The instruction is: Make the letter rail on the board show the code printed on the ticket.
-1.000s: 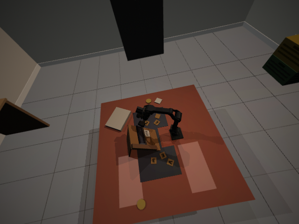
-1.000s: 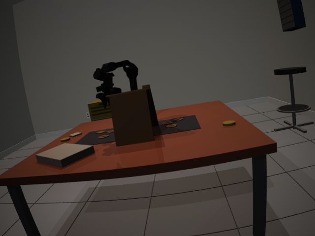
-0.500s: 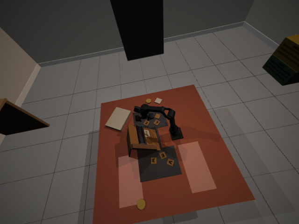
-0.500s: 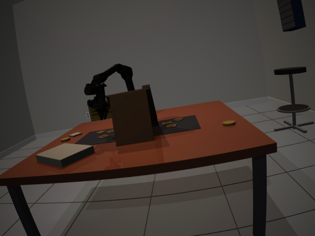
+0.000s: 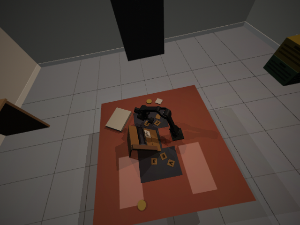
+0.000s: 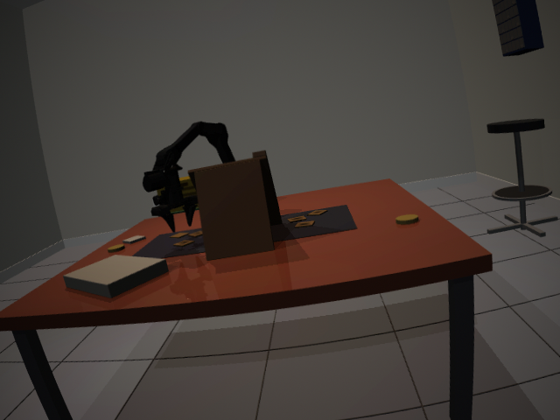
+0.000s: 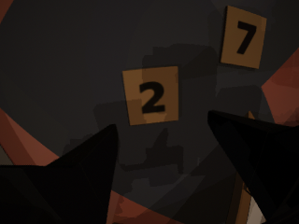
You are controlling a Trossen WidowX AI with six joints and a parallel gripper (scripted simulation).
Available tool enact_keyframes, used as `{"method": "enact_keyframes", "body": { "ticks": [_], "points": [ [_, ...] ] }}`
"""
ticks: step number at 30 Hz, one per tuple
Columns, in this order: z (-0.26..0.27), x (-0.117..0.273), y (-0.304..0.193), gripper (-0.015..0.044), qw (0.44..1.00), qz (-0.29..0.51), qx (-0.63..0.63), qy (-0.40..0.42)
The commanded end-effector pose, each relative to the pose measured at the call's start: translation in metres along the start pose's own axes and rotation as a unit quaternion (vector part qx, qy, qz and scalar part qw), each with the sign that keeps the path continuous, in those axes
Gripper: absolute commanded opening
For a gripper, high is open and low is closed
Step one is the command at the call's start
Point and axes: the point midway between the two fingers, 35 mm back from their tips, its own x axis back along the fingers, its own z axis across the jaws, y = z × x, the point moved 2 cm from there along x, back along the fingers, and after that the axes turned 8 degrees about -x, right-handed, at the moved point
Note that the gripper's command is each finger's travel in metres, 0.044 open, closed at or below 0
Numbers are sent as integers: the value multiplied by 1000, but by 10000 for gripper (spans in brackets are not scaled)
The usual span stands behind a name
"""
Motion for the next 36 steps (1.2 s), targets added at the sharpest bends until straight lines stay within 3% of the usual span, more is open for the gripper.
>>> {"method": "enact_keyframes", "body": {
  "ticks": [1, 14, 36],
  "points": [
    [2, -1, 1, 340, 1000, -3, -17, 2],
    [3, -34, 3, 340, 1000, -4, -17, 2],
    [3, -34, 4, 340, 1000, -4, -17, 2]
  ]
}}
